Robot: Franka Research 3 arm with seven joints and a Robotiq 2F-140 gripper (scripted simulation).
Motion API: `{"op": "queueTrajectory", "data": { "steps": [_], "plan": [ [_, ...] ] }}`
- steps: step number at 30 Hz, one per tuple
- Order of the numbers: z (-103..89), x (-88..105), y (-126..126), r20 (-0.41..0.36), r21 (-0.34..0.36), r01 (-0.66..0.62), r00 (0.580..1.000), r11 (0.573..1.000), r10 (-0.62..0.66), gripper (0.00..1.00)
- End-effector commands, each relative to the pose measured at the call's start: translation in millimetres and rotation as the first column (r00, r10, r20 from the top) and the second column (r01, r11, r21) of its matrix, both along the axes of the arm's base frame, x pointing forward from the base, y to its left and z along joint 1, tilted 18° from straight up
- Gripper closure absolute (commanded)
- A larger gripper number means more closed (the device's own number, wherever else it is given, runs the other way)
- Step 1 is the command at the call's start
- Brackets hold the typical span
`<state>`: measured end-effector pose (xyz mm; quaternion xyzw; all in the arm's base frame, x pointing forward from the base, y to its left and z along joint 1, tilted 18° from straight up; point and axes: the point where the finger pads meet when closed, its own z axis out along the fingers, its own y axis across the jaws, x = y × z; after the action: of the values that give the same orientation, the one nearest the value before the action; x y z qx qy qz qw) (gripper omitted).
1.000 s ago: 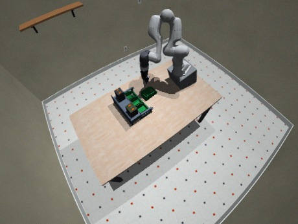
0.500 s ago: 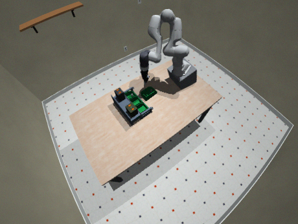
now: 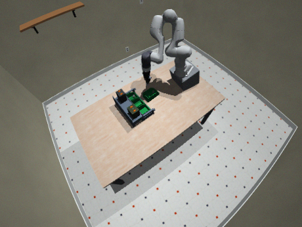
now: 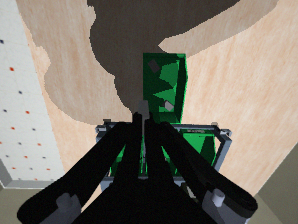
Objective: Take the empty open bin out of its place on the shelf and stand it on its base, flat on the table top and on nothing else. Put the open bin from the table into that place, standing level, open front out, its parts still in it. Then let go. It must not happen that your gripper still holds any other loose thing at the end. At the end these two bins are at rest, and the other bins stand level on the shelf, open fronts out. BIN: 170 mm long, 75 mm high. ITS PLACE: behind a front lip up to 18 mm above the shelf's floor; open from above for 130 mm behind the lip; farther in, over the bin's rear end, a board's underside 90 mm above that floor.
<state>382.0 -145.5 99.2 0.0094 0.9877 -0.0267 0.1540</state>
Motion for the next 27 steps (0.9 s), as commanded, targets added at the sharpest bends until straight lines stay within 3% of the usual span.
{"op": "queueTrajectory", "data": {
  "steps": [1, 4, 6, 8, 10, 11, 12, 13, 15, 16, 17, 18, 21, 25, 27],
  "plan": [
    [-1.0, -1.6, 1, -0.005, -0.001, -0.006, 1.0, 1.0, 0.006, 1.0],
    [-0.4, 3.2, 4, -0.009, -0.015, -0.047, 0.999, 0.999, 0.047, 1.0],
    [2.3, 27.5, 22, -0.037, -0.081, -0.256, 0.967, 0.963, 0.253, 1.0],
    [5.6, 68.2, 60, -0.049, -0.115, -0.357, 0.934, 0.927, 0.354, 1.0],
    [5.6, 68.2, 60, -0.049, -0.115, -0.357, 0.934, 0.927, 0.354, 1.0],
    [6.5, 89.7, 85, -0.066, -0.158, -0.487, 0.873, 0.859, 0.483, 1.0],
    [6.5, 89.7, 85, -0.076, -0.169, -0.524, 0.851, 0.835, 0.519, 1.0],
    [6.9, 108.8, 112, -0.083, -0.187, -0.564, 0.825, 0.805, 0.559, 1.0],
    [6.9, 108.8, 112, -0.11, -0.213, -0.639, 0.768, 0.74, 0.631, 1.0],
    [6.9, 124.0, 136, -0.119, -0.229, -0.672, 0.738, 0.704, 0.665, 1.0],
    [6.9, 124.0, 136, -0.134, -0.239, -0.701, 0.709, 0.672, 0.692, 1.0],
    [6.7, 134.7, 156, -0.145, -0.253, -0.729, 0.678, 0.635, 0.721, 1.0],
    [6.3, 143.6, 175, -0.185, -0.283, -0.803, 0.583, 0.525, 0.791, 1.0],
    [6.3, 144.1, 176, -0.239, -0.304, -0.873, 0.458, 0.382, 0.856, 1.0],
    [6.3, 144.1, 176, -0.239, -0.304, -0.873, 0.458, 0.382, 0.856, 1.0]
  ]
}}
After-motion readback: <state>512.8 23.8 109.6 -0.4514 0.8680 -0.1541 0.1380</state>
